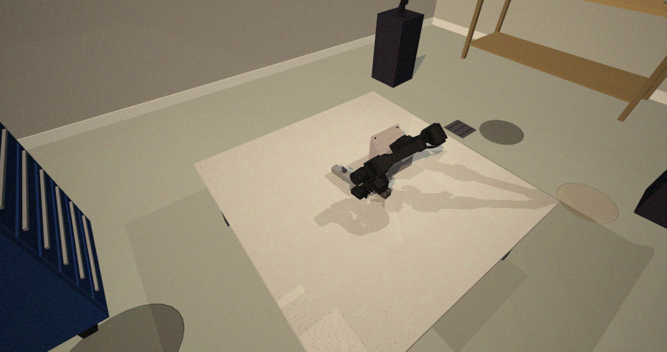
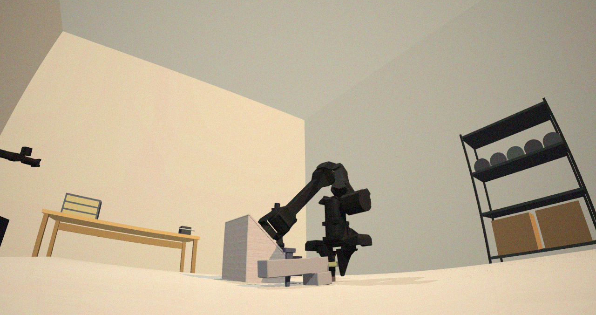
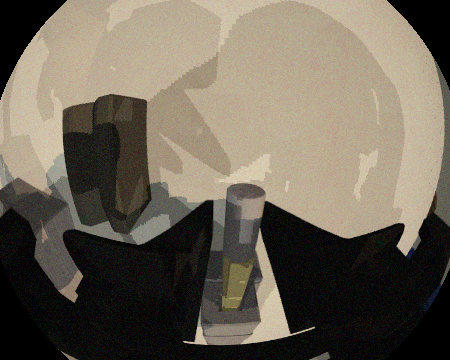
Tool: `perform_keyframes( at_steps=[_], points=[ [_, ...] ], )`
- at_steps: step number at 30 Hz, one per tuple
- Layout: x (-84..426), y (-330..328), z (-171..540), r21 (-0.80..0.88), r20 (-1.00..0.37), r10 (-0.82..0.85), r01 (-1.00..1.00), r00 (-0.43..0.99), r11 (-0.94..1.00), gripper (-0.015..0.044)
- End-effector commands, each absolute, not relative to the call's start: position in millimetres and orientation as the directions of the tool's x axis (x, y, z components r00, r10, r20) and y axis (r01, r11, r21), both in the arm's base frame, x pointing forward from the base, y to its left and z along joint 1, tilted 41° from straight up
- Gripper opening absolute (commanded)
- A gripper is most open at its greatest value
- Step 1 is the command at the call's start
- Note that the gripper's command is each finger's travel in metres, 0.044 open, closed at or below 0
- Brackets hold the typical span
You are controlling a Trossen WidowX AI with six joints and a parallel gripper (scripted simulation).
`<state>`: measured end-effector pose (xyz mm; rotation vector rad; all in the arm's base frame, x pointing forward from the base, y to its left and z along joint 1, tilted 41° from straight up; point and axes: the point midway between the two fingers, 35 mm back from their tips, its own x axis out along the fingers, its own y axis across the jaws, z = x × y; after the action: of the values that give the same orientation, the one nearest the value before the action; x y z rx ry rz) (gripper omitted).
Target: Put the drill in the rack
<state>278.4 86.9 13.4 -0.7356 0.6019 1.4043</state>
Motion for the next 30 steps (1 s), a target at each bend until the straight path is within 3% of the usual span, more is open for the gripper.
perform_keyframes(
  at_steps=[1,4,30],
  points=[
    [278.4,86.9,13.5,-0.1,-0.756,0.649,-0.995,0.087,0.017,0.002],
    [278.4,86.9,13.5,-0.1,-0.756,0.649,-0.995,0.087,0.017,0.0],
    [276.0,91.9,21.6,-0.099,-0.755,0.65,-0.995,0.084,0.014,0.0]
  ],
)
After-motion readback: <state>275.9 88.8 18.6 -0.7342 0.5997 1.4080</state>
